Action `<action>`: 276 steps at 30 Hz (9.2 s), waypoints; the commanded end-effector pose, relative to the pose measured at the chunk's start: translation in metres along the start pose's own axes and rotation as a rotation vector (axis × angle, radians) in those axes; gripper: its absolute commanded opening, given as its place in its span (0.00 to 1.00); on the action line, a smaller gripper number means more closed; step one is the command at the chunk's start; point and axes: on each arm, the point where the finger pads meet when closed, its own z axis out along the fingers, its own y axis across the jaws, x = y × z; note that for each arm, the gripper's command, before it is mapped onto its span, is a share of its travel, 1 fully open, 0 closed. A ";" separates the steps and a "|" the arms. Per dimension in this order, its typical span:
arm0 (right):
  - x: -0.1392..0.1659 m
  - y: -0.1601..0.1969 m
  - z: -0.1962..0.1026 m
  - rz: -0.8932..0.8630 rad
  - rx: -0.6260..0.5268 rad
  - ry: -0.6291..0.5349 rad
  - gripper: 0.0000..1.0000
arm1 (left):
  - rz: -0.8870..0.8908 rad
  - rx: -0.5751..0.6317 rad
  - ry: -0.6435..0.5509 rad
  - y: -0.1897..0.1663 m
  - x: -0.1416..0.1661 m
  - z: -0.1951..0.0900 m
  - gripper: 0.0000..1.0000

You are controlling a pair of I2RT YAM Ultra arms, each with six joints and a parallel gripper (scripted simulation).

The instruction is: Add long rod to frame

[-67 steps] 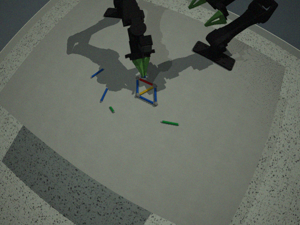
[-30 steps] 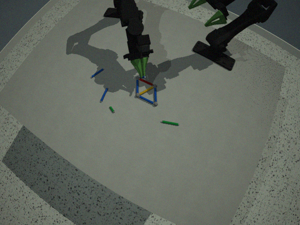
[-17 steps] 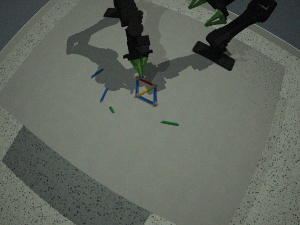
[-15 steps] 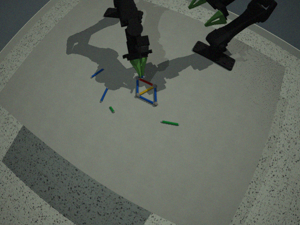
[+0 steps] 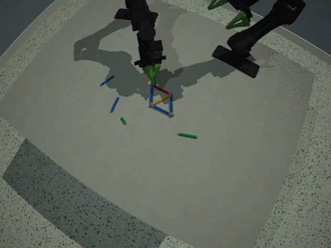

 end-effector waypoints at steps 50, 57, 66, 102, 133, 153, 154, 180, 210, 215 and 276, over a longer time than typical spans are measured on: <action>-0.006 -0.004 -0.001 0.003 0.008 -0.034 0.00 | -0.515 -0.814 0.021 0.123 0.035 -0.049 1.00; -0.006 -0.004 -0.001 0.003 0.008 -0.034 0.00 | -0.684 -1.021 0.026 0.137 0.057 -0.078 1.00; -0.006 -0.004 -0.001 0.003 0.008 -0.034 0.00 | -0.950 -1.418 0.025 0.144 0.095 -0.134 1.00; -0.006 -0.004 -0.001 0.003 0.008 -0.034 0.00 | -1.533 -2.357 -0.002 0.053 0.158 -0.238 1.00; -0.006 -0.004 -0.001 0.003 0.008 -0.034 0.00 | -0.659 -0.859 0.486 0.258 0.105 0.004 1.00; -0.006 -0.004 -0.001 0.003 0.008 -0.034 0.00 | 0.058 -0.022 0.446 0.191 0.065 0.211 1.00; -0.006 -0.004 -0.001 0.003 0.008 -0.034 0.00 | 0.100 0.018 0.430 0.184 0.061 0.220 1.00; -0.006 -0.004 -0.001 0.003 0.008 -0.034 0.00 | 0.263 0.353 0.406 0.103 0.069 0.284 0.66; -0.006 -0.004 -0.001 0.003 0.008 -0.034 0.00 | -1.032 -0.098 0.878 0.112 0.105 0.308 0.42; -0.006 -0.004 -0.001 0.003 0.008 -0.034 0.00 | -1.198 -0.202 0.923 0.113 0.111 0.311 0.42; -0.006 -0.004 -0.001 0.003 0.008 -0.034 0.00 | -1.668 -0.573 0.991 0.110 0.143 0.337 0.17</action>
